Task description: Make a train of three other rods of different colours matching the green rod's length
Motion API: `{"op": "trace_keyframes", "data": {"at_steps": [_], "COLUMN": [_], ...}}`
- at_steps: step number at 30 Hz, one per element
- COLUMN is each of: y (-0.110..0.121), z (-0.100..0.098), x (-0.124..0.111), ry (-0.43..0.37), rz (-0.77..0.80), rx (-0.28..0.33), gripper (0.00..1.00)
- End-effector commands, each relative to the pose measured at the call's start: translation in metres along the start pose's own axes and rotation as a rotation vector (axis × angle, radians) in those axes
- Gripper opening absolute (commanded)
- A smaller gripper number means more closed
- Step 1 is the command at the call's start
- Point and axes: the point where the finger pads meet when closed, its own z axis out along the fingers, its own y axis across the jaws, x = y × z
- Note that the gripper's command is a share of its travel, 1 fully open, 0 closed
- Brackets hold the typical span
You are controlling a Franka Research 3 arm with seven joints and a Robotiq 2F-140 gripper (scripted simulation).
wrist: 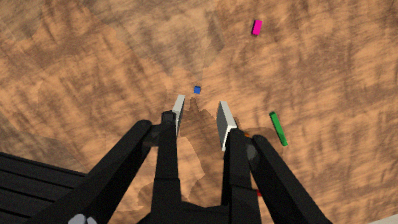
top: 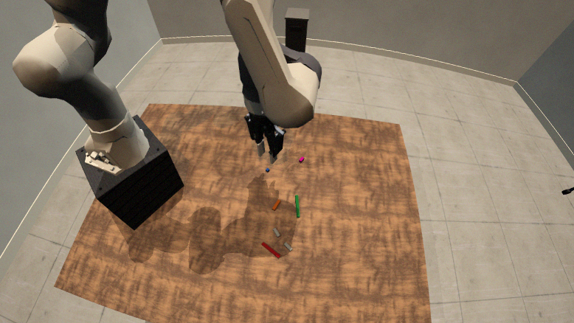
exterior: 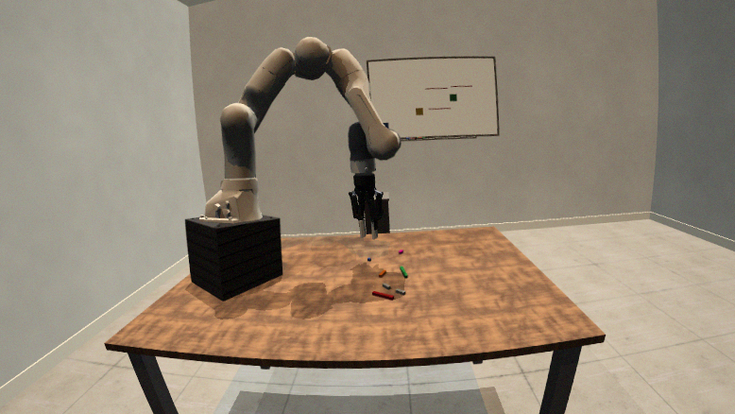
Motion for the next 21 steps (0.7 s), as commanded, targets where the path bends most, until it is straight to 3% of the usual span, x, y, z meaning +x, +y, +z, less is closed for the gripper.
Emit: {"op": "trace_keyframes", "data": {"at_steps": [1,19,21], "y": [-0.0035,-0.0035,0.0039], "z": [-0.0009,-0.0009,0.0002], "x": [-0.0021,-0.0021,-0.0056], "ry": [-0.006,-0.006,-0.008], "rz": [-0.005,-0.005,0.048], "rx": [0.009,0.009,0.01], "gripper": [1.0,1.0,1.0]}}
